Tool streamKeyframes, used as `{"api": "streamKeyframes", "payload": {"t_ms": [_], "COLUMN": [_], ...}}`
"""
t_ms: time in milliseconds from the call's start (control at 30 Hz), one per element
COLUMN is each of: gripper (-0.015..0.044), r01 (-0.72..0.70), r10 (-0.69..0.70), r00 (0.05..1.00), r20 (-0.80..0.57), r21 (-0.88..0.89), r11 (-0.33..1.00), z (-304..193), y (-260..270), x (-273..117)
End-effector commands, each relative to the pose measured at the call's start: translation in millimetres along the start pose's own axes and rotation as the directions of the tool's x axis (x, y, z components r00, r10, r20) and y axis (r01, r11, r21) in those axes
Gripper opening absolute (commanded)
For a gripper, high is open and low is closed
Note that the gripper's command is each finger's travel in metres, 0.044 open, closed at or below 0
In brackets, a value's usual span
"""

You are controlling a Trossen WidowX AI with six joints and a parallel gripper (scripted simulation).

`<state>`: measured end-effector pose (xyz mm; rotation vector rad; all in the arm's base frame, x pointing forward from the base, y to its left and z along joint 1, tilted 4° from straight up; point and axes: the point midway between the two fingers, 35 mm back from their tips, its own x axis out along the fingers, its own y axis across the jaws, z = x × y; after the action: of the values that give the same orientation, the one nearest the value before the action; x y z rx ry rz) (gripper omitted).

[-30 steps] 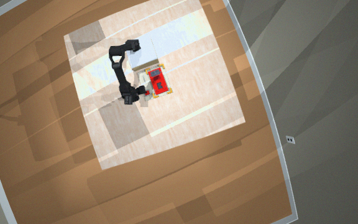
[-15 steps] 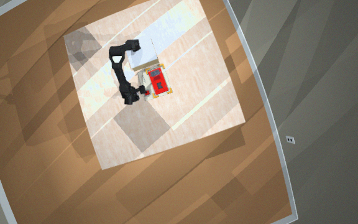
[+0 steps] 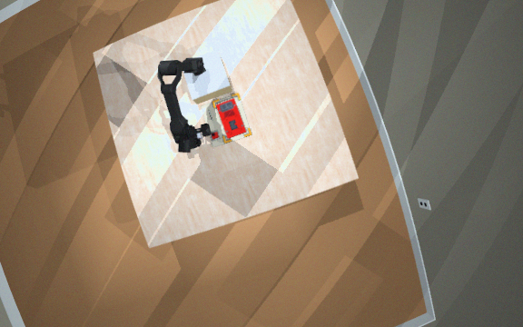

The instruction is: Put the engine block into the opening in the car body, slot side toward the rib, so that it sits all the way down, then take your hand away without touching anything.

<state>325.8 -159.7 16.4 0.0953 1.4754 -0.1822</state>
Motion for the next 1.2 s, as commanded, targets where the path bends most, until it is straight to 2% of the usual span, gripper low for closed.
{"api": "streamKeyframes", "payload": {"t_ms": [0, 367, 533, 1167], "gripper": [0.044, 0.044, 0.044, 0.044], "r01": [0.0, 0.0, -0.006, -0.006], "r10": [0.0, 0.0, 0.006, 0.006], "r00": [1.0, 1.0, 1.0, 1.0], "r20": [0.0, 0.0, -0.004, -0.004], "r21": [0.0, 0.0, -0.003, -0.003], "r11": [1.0, 1.0, 1.0, 1.0], "z": [0.0, 0.2, 0.3, -0.1], "y": [0.0, -0.1, -0.5, 0.5], "x": [0.5, -1.9, -43.9, -11.1]}}
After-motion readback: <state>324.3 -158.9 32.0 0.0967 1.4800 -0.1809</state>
